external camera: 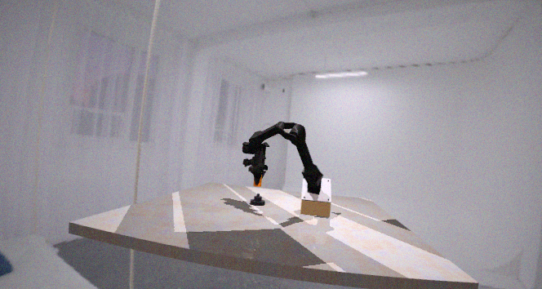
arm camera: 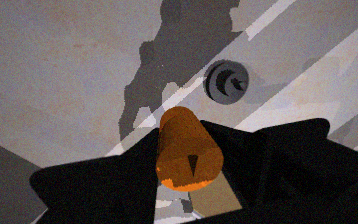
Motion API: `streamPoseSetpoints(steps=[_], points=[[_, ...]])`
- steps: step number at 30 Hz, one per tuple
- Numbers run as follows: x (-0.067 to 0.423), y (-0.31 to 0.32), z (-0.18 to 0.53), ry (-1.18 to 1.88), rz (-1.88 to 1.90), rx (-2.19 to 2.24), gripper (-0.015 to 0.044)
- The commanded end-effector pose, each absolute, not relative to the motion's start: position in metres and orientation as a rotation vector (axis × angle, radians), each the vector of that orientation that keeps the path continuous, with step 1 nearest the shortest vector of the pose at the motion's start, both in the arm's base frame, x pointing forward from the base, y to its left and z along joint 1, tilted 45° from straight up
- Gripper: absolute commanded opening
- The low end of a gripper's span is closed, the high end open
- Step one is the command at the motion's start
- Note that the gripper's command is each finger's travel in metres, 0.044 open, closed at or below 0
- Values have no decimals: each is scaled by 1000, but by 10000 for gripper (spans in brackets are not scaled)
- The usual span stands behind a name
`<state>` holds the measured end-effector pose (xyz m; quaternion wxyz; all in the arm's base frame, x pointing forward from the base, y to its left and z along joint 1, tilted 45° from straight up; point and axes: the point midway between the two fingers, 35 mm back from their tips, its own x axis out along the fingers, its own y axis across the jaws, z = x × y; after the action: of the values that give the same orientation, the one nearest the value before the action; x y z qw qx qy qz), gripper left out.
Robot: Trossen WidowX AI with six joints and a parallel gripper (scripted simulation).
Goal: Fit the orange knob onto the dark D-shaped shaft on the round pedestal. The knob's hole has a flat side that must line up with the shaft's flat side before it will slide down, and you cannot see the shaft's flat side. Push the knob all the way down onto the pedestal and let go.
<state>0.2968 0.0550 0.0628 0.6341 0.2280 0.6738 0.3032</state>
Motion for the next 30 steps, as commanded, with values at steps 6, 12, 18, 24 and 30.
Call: streamPoseSetpoints(steps=[6, 12, 18, 24, 30], points=[[307, 40, 39, 1536, 690, 515, 0], [312, 32, 23, 1536, 692, 514, 0], [316, 23, 6, 1536, 694, 514, 0], [318, 14, -11, 1535, 696, 514, 0], [320, 6, -29, 1535, 698, 514, 0]])
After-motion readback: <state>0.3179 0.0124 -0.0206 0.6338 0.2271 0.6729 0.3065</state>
